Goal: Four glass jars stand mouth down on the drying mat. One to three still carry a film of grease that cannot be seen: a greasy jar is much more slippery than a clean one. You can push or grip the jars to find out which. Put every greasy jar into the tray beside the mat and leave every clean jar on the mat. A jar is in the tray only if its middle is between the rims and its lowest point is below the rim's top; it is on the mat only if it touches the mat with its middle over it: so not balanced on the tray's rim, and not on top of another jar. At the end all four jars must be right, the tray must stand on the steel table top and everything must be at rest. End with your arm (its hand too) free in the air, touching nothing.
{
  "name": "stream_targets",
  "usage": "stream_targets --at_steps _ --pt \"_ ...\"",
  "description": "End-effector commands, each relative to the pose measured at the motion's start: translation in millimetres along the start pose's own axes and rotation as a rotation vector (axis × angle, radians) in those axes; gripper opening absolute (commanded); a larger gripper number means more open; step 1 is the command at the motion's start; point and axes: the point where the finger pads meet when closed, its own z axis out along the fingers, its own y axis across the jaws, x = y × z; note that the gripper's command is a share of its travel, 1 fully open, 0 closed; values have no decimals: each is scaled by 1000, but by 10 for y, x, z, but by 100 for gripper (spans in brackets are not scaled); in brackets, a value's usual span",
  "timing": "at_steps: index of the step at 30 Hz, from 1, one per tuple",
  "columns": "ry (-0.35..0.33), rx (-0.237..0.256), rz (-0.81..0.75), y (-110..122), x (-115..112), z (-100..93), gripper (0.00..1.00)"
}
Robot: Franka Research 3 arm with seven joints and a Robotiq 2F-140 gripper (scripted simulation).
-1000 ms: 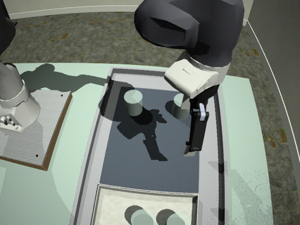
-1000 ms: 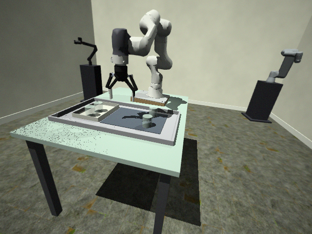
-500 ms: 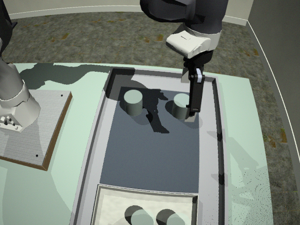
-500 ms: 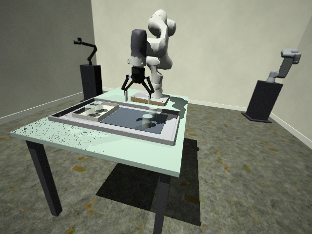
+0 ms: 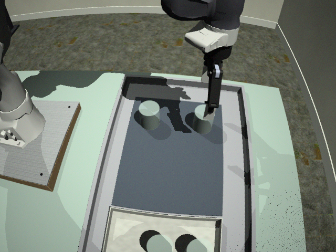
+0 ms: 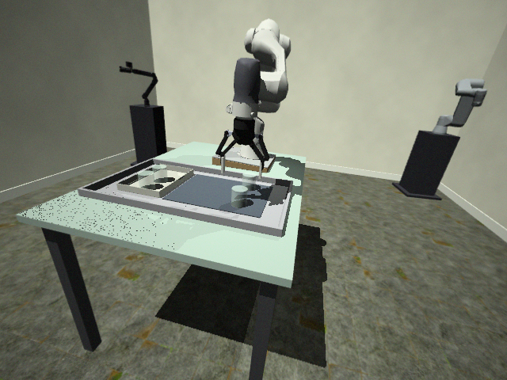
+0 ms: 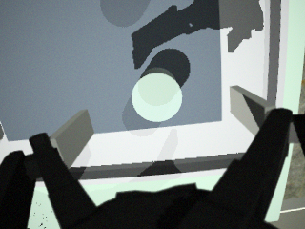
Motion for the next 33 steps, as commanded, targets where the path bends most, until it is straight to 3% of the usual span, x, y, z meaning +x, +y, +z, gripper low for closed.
stream_targets --at_steps 1,4,19,33 --pt "-12 2 52 -16 -41 230 100" --pt "-12 2 52 -17 -43 415 100" --pt "-12 2 52 -17 -43 415 100" --pt "-12 2 52 -17 -46 655 100"
